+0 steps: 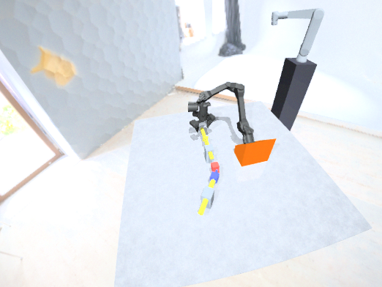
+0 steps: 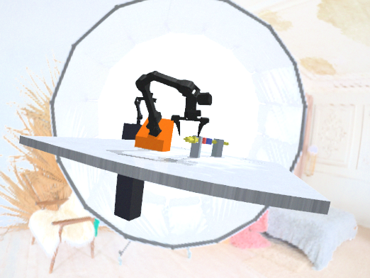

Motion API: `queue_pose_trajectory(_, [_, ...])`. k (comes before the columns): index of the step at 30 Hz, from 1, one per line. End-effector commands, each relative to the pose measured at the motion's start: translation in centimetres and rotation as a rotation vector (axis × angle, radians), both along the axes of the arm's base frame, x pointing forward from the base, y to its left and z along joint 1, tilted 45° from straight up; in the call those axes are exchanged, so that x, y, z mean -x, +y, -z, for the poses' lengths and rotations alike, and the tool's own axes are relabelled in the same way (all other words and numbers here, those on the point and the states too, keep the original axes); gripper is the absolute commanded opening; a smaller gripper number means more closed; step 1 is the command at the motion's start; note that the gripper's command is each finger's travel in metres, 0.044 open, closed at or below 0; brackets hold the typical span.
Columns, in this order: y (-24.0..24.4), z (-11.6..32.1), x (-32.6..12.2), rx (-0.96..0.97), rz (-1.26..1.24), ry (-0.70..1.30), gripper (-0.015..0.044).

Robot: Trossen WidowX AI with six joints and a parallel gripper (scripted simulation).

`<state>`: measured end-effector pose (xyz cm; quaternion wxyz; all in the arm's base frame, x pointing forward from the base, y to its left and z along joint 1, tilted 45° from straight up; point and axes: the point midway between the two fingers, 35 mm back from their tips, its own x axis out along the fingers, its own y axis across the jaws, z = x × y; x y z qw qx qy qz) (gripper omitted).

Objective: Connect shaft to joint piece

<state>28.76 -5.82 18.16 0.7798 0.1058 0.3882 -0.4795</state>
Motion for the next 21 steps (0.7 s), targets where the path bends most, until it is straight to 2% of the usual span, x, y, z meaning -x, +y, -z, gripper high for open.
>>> queue_pose_trajectory(1, [-0.5, 0.4, 0.0, -0.034, 0.087, -0.096, 0.0440])
queue_pose_trajectory(10, [-1.5, 1.2, 0.0, -0.101, 0.272, -0.308, 0.0440])
queue_pose_trajectory(21, [-2.0, 1.7, -0.2, -0.102, 0.276, -0.312, 0.0440])
